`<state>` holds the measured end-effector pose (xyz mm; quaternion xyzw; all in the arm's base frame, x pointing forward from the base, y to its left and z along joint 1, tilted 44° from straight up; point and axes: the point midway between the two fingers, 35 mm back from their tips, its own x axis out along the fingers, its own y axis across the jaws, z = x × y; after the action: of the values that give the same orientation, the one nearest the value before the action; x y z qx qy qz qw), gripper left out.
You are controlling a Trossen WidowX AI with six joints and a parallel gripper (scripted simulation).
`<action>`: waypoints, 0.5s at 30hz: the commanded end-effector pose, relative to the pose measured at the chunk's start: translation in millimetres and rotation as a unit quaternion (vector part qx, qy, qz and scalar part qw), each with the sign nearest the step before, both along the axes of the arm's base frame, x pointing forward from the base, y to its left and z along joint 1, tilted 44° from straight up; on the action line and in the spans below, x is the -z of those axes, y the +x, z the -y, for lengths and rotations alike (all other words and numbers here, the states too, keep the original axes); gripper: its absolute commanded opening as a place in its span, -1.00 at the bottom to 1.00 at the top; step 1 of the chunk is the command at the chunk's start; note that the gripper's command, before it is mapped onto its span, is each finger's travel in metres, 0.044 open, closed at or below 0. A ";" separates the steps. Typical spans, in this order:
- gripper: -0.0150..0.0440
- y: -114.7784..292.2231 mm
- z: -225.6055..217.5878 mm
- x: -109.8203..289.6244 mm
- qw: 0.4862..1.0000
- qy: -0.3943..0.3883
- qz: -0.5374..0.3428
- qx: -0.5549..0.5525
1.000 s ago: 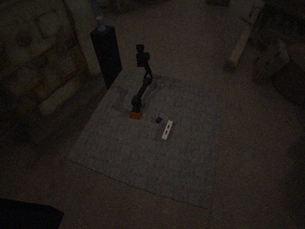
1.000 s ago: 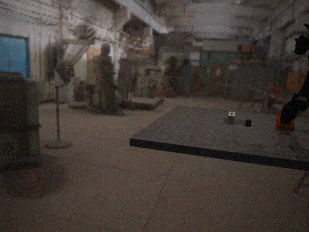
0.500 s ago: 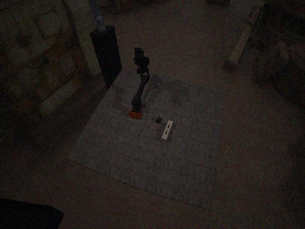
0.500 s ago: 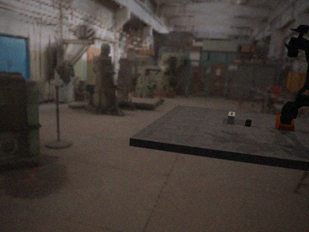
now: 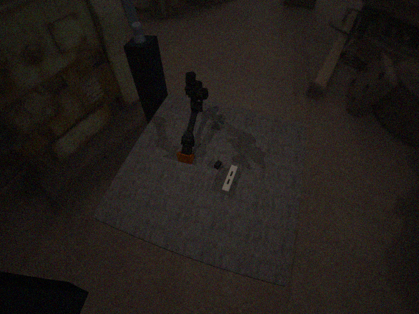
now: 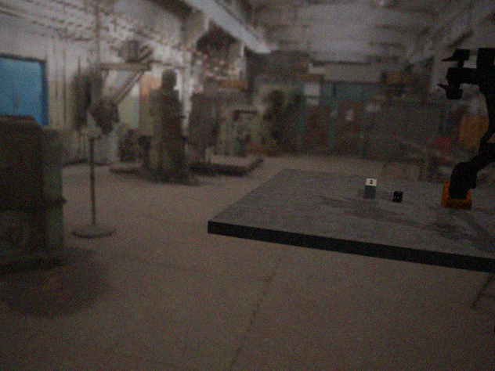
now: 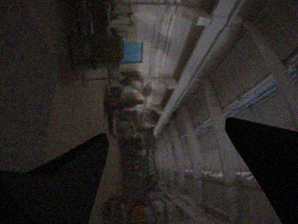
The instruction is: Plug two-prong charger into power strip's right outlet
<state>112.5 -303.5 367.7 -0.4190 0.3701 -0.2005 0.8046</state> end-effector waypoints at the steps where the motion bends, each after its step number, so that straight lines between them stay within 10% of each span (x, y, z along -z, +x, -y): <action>1: 1.00 12.0 3.7 22.5 0.999 0.031 -0.011 -0.021; 15: 1.00 65.8 -9.2 95.5 0.983 0.126 -0.055 -0.122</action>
<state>170.4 -296.5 289.3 -0.3786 0.3767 -0.0555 0.8436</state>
